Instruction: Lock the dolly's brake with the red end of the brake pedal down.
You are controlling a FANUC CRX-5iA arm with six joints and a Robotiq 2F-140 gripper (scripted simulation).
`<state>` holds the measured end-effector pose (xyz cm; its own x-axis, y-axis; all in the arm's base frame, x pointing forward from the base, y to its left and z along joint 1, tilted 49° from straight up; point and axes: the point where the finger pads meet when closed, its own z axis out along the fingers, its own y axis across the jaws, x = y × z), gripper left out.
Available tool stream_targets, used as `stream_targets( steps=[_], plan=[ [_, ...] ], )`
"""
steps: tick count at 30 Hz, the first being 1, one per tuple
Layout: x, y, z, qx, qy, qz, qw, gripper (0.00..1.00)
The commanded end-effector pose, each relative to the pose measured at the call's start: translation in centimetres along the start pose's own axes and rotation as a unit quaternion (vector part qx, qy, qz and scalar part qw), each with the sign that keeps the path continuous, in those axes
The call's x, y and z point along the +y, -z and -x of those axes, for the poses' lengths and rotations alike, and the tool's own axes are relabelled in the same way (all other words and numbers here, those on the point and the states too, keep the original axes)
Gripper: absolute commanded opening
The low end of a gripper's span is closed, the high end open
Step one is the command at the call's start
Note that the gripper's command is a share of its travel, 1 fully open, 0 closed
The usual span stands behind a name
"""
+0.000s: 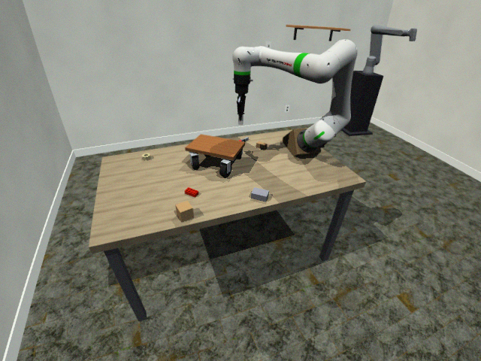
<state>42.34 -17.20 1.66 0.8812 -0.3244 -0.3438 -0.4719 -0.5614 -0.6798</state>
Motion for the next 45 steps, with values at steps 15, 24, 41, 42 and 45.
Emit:
stream_targets(
  steps=[15, 24, 41, 42, 45],
  plan=[
    [0.0, -1.7, -0.1, 0.002, -0.402, -0.005, 0.916, 0.00],
    [0.0, -2.6, -0.1, 0.001, -0.561, -0.010, 0.828, 0.00],
    [0.0, -3.7, -0.1, -0.001, -0.805, -0.018, 0.592, 0.00],
    [0.0, -3.7, 0.0, -0.002, -0.816, -0.019, 0.578, 0.00],
    [0.0, -3.7, 0.0, -0.002, -0.849, -0.019, 0.529, 0.00]
  ],
)
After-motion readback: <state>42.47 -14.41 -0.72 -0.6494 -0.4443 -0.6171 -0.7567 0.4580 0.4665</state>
